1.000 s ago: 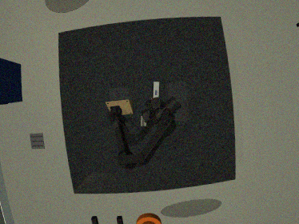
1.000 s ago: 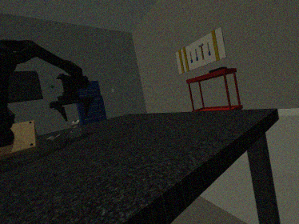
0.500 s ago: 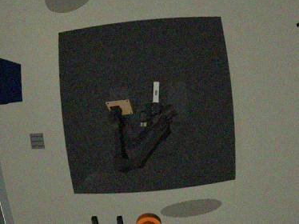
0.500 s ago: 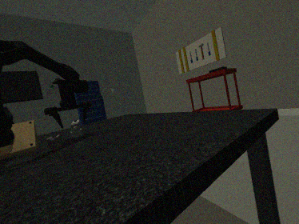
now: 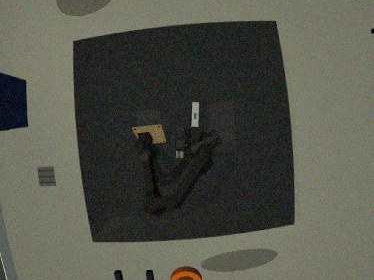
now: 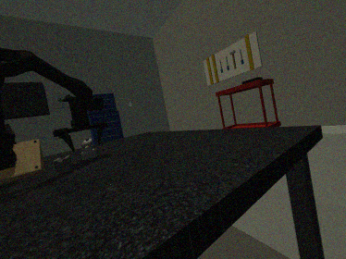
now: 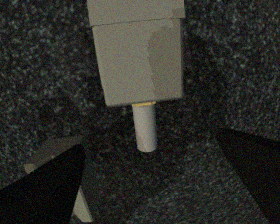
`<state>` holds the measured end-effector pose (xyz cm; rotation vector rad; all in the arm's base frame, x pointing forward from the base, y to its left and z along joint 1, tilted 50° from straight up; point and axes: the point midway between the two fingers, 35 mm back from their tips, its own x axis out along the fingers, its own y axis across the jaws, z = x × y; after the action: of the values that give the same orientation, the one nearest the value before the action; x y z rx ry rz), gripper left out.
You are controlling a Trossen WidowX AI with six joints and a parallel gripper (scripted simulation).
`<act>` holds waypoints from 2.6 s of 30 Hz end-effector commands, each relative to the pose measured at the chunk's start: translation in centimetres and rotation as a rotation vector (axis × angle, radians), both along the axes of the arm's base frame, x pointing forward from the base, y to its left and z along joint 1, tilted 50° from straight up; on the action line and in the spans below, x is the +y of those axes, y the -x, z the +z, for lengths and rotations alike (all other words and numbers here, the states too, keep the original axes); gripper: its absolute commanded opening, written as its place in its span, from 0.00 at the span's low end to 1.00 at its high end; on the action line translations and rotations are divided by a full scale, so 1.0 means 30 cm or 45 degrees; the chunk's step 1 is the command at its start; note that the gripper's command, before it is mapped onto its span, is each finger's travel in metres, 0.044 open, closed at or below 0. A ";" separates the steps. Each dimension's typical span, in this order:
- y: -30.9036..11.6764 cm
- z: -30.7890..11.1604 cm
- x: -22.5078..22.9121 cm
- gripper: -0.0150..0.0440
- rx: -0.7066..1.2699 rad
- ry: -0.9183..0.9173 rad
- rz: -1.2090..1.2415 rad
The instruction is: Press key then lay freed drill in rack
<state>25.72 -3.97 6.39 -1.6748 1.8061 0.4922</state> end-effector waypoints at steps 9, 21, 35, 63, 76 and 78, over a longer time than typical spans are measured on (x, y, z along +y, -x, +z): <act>0.006 -0.055 -0.041 1.00 0.013 0.010 0.000; 0.007 -0.095 -0.071 1.00 0.013 0.012 0.000; 0.000 -0.089 -0.064 0.42 0.002 0.004 -0.002; 0.019 -0.033 -0.118 0.25 0.013 0.014 0.000; 0.033 0.016 -0.166 0.25 0.013 0.015 0.000; 0.027 0.006 -0.155 0.34 0.010 0.010 -0.002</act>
<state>24.87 -8.69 6.62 -1.6794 1.8180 0.4936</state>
